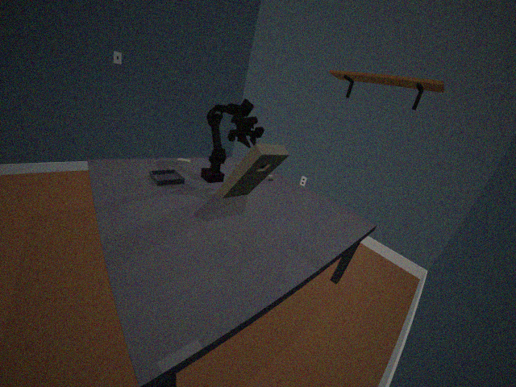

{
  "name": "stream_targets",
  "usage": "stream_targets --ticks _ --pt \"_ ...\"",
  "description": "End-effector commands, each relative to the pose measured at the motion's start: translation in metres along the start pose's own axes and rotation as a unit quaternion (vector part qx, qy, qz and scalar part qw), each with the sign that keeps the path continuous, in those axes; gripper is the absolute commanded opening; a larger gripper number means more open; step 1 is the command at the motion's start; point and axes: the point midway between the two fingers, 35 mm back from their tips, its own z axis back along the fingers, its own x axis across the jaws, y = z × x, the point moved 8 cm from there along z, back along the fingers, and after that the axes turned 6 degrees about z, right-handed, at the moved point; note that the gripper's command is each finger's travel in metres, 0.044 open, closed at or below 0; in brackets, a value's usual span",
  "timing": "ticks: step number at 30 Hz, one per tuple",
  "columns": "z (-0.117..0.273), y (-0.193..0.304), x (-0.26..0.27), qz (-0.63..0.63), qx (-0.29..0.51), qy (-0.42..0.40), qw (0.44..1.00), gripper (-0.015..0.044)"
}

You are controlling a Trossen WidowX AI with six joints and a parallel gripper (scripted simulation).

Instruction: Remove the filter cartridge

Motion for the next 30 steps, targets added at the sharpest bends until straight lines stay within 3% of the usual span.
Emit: stream_targets --ticks 1,8,12,18,30 --pt "0.016 -0.025 0.004 0.002 -0.005 -0.002 1.0 0.0228" --pt "0.044 -0.056 0.009 0.001 -0.009 -0.002 1.0 0.0412" --pt "0.024 -0.031 0.005 0.041 0.059 0.007 0.997 0.0307" --pt "-0.008 0.03 -0.004 0.128 0.209 0.005 0.97 0.0305" --pt "-0.017 0.035 -0.005 0.13 0.213 0.005 0.968 0.0305"
